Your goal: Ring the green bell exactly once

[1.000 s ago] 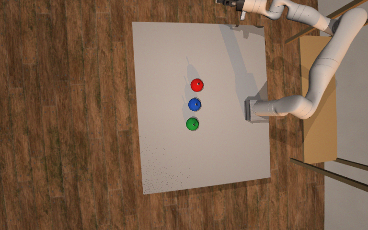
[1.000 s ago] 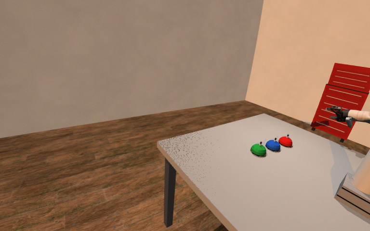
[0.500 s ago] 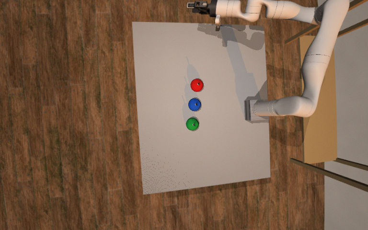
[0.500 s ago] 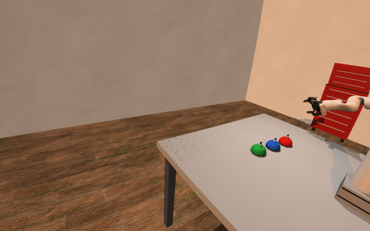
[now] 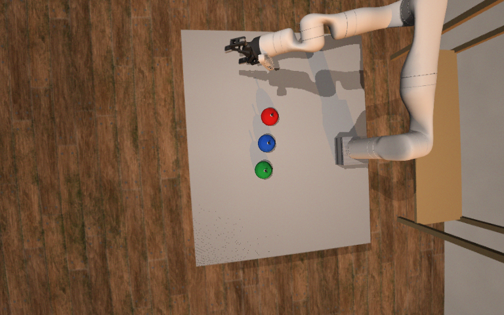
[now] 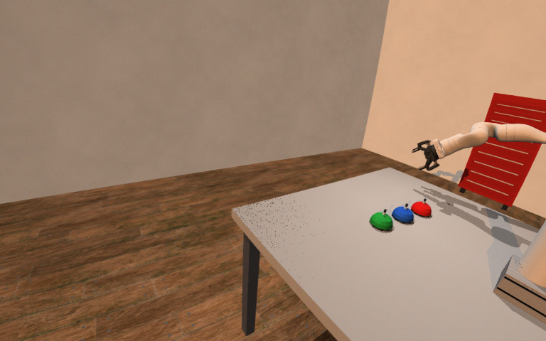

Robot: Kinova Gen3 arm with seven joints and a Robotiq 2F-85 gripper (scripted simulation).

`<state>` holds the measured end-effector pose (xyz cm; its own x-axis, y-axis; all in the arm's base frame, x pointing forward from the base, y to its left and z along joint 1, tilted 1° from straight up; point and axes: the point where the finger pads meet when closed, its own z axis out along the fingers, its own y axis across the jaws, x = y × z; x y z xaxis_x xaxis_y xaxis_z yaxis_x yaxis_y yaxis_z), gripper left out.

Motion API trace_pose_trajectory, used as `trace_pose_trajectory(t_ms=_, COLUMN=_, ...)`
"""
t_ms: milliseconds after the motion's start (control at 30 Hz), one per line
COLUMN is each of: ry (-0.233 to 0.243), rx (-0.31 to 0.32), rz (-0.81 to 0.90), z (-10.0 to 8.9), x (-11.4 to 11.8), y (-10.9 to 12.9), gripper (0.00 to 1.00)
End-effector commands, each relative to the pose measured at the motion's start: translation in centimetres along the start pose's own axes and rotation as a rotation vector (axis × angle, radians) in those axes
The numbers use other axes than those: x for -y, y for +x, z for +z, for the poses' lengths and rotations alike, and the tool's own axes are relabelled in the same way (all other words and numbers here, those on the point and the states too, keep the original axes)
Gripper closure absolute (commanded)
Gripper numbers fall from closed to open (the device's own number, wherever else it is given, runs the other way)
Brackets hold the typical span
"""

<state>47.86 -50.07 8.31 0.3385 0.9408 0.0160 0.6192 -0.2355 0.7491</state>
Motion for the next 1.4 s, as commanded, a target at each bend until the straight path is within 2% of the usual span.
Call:
trace_pose_trajectory(t_ms=0, ry=0.01, rx=-0.037, rz=-0.035, z=1.4, x=-1.8, y=3.6, gripper=0.0)
trace_pose_trajectory(t_ms=33, ry=0.038, rx=-0.049, rz=-0.014, z=2.5, x=-2.3, y=7.5, gripper=0.0)
trace_pose_trajectory(t_ms=267, ry=0.248, rx=-0.106, rz=0.091, z=2.5, x=0.2, y=17.9, gripper=0.0)
trace_pose_trajectory(t_ms=500, ry=0.456, rx=-0.114, rz=0.131, z=0.2, x=3.7, y=28.7, gripper=0.0)
trace_pose_trajectory(t_ms=567, ry=0.456, rx=-0.114, rz=0.131, z=0.2, x=3.7, y=28.7, gripper=0.0)
trace_pose_trajectory(t_ms=600, ry=0.483, rx=-0.112, rz=0.132, z=-0.4, x=4.3, y=32.0, gripper=0.0)
trace_pose_trajectory(t_ms=667, ry=0.535, rx=-0.104, rz=0.131, z=-1.6, x=5.5, y=34.2, gripper=0.0)
trace_pose_trajectory(t_ms=700, ry=0.535, rx=-0.104, rz=0.131, z=-1.6, x=5.5, y=34.2, gripper=0.0)
trace_pose_trajectory(t_ms=767, ry=0.583, rx=-0.095, rz=0.126, z=-2.8, x=6.6, y=36.1, gripper=0.0)
trace_pose_trajectory(t_ms=800, ry=0.583, rx=-0.095, rz=0.126, z=-2.8, x=6.6, y=36.1, gripper=0.0)
trace_pose_trajectory(t_ms=833, ry=0.606, rx=-0.089, rz=0.123, z=-3.5, x=7.1, y=37.0, gripper=0.0)
trace_pose_trajectory(t_ms=867, ry=0.606, rx=-0.089, rz=0.123, z=-3.5, x=7.1, y=37.0, gripper=0.0)
trace_pose_trajectory(t_ms=1033, ry=0.666, rx=-0.07, rz=0.11, z=-5.3, x=8.6, y=39.2, gripper=0.0)
trace_pose_trajectory(t_ms=1133, ry=0.666, rx=-0.07, rz=0.11, z=-5.3, x=8.6, y=39.2, gripper=0.0)
trace_pose_trajectory(t_ms=1233, ry=0.701, rx=-0.056, rz=0.099, z=-6.5, x=9.5, y=40.4, gripper=0.0)
trace_pose_trajectory(t_ms=1367, ry=0.717, rx=-0.049, rz=0.093, z=-7.1, x=9.9, y=40.9, gripper=0.0)
